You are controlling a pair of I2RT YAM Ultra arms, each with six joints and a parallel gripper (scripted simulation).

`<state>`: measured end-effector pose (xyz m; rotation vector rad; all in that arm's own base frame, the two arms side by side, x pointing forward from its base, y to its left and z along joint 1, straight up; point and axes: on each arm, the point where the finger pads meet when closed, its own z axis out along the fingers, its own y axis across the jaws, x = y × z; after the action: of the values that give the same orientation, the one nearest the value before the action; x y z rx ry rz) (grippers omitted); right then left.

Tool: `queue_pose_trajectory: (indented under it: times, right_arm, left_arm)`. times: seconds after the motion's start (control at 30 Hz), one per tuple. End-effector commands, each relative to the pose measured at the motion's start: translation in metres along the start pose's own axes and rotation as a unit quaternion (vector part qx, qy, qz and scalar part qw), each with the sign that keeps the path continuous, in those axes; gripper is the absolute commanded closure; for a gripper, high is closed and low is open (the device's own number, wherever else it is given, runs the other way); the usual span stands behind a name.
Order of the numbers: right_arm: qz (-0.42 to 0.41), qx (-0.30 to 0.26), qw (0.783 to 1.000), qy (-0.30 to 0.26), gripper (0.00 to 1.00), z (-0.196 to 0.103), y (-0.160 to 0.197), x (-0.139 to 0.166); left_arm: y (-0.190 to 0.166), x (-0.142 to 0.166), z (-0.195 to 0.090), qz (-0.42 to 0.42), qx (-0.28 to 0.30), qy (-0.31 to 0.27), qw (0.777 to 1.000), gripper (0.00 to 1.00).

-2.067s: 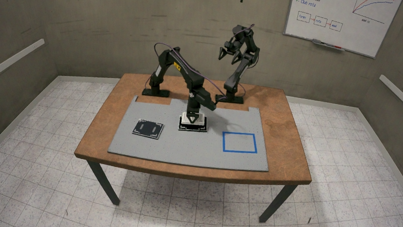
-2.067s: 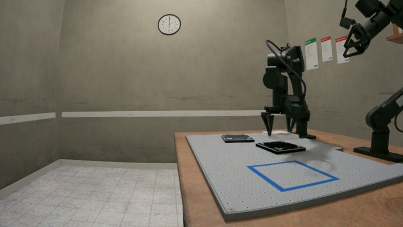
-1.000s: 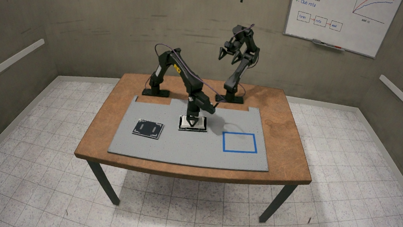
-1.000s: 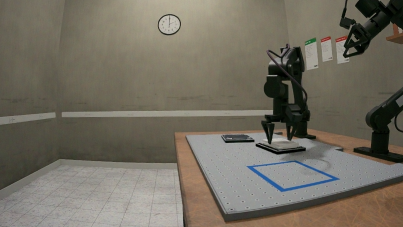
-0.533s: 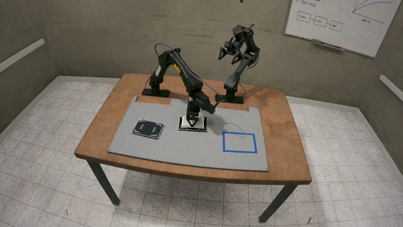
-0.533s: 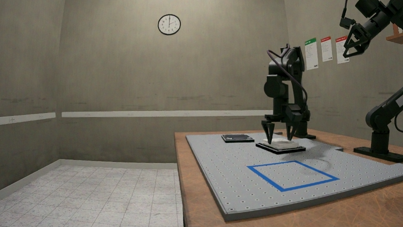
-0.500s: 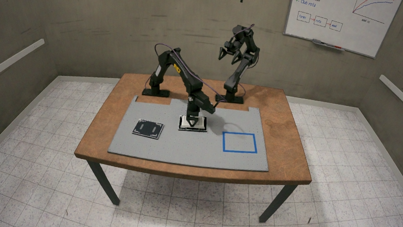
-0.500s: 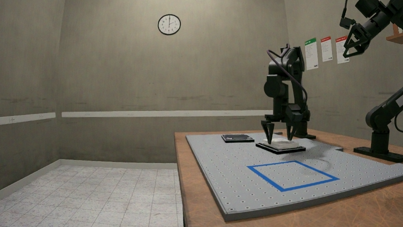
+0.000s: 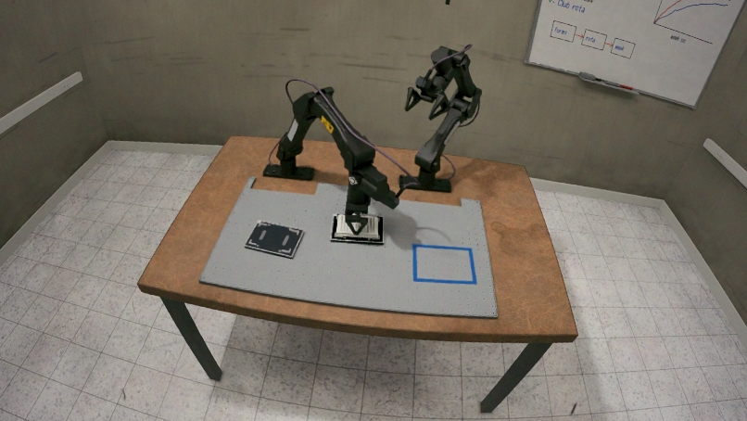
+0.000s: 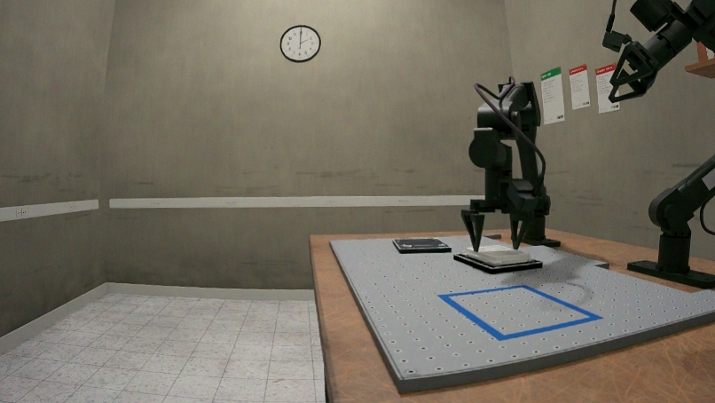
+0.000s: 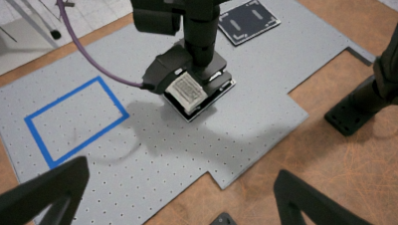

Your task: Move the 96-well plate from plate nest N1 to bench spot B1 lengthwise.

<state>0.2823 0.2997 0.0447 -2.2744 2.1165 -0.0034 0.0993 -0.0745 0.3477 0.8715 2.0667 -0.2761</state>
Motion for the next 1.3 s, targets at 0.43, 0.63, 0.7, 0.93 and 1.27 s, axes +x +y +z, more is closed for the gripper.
queue_pose_trajectory:
  times: [0.43,0.63,0.7,0.93,1.27]
  right_arm:
    - [-0.007,0.015,1.0,-0.02,0.0,-0.058,-0.004,-0.008]
    - [-0.007,-0.006,1.0,0.0,0.0,-0.091,-0.003,-0.006]
    - [-0.006,-0.008,1.0,0.002,0.0,-0.097,-0.002,-0.005]
    - [0.01,0.01,1.0,-0.016,0.0,-0.098,-0.009,-0.007]
    - [0.113,0.121,0.979,-0.121,0.0,-0.145,-0.032,0.033]
  left_arm:
    - [0.001,-0.001,-0.005,-0.001,-0.004,-0.004,1.0,0.0]
    - [0.001,-0.001,-0.005,-0.001,-0.004,-0.004,1.0,0.0]
    - [0.001,-0.001,-0.005,-0.001,-0.004,-0.004,1.0,0.0]
    - [0.001,-0.001,-0.005,-0.001,-0.004,-0.004,1.0,0.0]
    - [0.003,-0.014,0.004,-0.001,-0.006,-0.013,1.0,0.0]
